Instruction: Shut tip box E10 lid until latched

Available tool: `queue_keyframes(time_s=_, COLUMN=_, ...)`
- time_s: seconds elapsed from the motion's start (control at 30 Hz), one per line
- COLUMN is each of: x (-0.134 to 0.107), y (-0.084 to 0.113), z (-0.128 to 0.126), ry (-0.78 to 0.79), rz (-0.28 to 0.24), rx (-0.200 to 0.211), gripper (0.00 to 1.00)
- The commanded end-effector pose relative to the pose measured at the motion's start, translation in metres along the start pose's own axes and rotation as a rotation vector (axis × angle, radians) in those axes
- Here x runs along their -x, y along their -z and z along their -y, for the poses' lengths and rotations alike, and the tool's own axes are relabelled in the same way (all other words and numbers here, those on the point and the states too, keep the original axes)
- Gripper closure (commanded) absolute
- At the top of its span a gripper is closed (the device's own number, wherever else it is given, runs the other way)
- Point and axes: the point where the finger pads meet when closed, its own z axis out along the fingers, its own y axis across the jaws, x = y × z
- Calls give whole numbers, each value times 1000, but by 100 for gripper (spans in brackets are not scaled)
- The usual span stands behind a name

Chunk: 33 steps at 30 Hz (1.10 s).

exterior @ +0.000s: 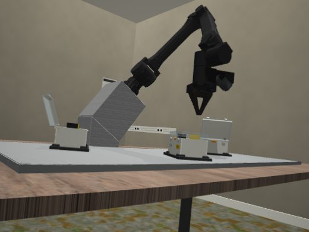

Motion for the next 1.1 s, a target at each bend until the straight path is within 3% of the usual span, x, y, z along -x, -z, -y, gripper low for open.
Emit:
queue_keyframes(time_s=0.0, x=-14, y=0, z=4, ry=0, rz=3, rx=-8, gripper=100)
queue_keyframes(time_s=0.07, x=-14, y=2, z=8, ry=5, rz=5, rx=-15, gripper=100)
queue_keyframes(time_s=0.1, x=-1, y=6, z=9, ry=19, rz=6, rx=-19, gripper=100)
queue_keyframes(time_s=0.63, x=-1, y=6, z=9, ry=19, rz=6, rx=-19, gripper=100)
queue_keyframes(time_s=0.67, x=-3, y=9, z=7, ry=21, rz=3, rx=-12, gripper=100)
queue_keyframes(time_s=0.7, x=-1, y=23, z=14, ry=23, rz=11, rx=-40, gripper=100)
queue_keyframes(time_s=1.07, x=3, y=44, z=19, ry=31, rz=13, rx=-51, gripper=100)
